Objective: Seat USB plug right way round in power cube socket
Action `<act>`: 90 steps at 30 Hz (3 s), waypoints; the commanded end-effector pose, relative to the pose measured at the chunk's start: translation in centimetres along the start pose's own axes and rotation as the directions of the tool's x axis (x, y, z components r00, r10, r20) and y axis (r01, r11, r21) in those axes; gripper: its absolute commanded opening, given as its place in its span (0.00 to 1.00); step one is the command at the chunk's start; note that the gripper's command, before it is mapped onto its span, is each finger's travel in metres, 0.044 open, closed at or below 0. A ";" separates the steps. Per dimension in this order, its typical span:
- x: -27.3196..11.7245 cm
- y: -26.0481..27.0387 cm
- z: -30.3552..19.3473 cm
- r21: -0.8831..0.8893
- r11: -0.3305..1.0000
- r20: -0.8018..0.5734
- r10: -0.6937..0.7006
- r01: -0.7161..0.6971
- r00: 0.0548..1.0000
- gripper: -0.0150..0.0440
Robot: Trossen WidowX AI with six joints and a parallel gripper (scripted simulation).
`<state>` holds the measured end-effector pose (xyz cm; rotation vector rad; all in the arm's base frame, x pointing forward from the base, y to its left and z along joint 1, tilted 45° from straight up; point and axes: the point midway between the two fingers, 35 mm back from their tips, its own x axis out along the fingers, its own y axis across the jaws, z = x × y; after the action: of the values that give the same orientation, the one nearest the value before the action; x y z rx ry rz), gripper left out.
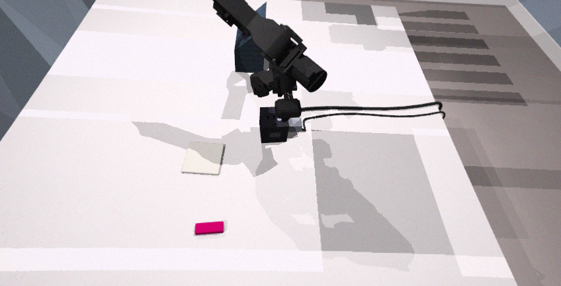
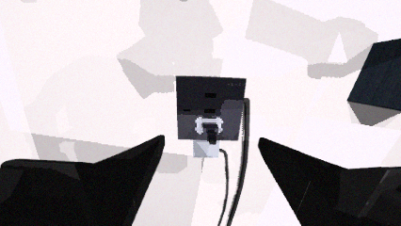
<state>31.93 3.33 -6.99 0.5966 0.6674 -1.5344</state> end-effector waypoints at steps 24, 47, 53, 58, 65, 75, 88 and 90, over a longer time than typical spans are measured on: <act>0.1 0.0 0.0 0.000 1.000 0.000 -0.001 0.001 1.000 0.25; -0.7 0.0 0.0 0.000 1.000 0.000 -0.001 0.001 1.000 0.25; -1.1 0.0 0.0 0.000 1.000 0.000 -0.001 0.001 1.000 0.25; -1.4 0.0 0.0 0.000 1.000 0.000 -0.001 0.001 1.000 0.25; -1.9 0.0 0.0 0.000 1.000 0.000 -0.001 0.001 1.000 0.25; -2.5 0.0 0.0 0.000 1.000 -0.001 -0.001 0.001 1.000 0.25; -2.7 0.0 0.0 -0.088 0.996 0.003 0.000 0.001 1.000 0.25; -2.7 0.0 0.0 -0.142 0.990 0.004 0.000 0.001 1.000 0.25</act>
<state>32.13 5.22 -4.98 0.5284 0.7263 -1.4971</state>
